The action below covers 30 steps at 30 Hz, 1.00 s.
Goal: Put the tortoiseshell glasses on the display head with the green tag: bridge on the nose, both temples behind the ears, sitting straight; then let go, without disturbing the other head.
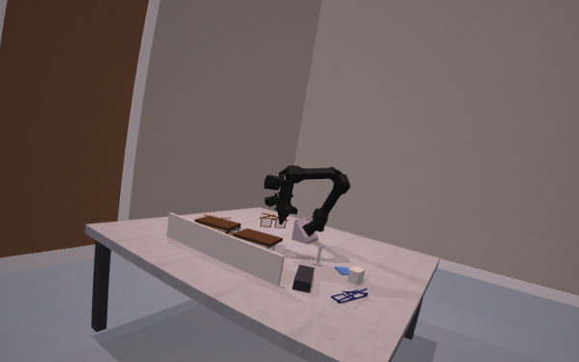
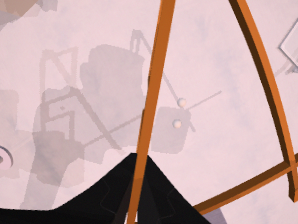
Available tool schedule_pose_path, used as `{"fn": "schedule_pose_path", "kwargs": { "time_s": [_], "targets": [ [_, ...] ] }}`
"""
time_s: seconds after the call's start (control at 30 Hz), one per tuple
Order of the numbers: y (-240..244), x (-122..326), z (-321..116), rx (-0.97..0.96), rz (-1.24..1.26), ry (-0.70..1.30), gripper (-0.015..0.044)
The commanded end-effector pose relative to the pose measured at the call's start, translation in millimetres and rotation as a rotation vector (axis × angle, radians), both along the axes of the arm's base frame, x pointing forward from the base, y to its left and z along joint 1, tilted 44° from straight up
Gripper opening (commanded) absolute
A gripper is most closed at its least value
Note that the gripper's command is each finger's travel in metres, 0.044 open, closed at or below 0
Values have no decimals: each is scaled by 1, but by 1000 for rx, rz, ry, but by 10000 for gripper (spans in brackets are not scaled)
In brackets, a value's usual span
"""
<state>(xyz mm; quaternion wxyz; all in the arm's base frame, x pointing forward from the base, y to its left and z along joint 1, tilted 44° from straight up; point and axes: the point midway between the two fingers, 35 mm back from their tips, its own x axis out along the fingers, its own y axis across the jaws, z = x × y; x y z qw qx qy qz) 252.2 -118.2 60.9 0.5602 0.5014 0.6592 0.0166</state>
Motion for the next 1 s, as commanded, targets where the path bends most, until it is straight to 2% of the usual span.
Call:
{"fn": "schedule_pose_path", "kwargs": {
  "time_s": [0.0,0.53,0.97],
  "targets": [
    [-1,1,5,-2,19,-8,0],
    [70,36,81,-94,327,-287,0],
    [145,31,149,-126,601,-553,0]
  ]
}}
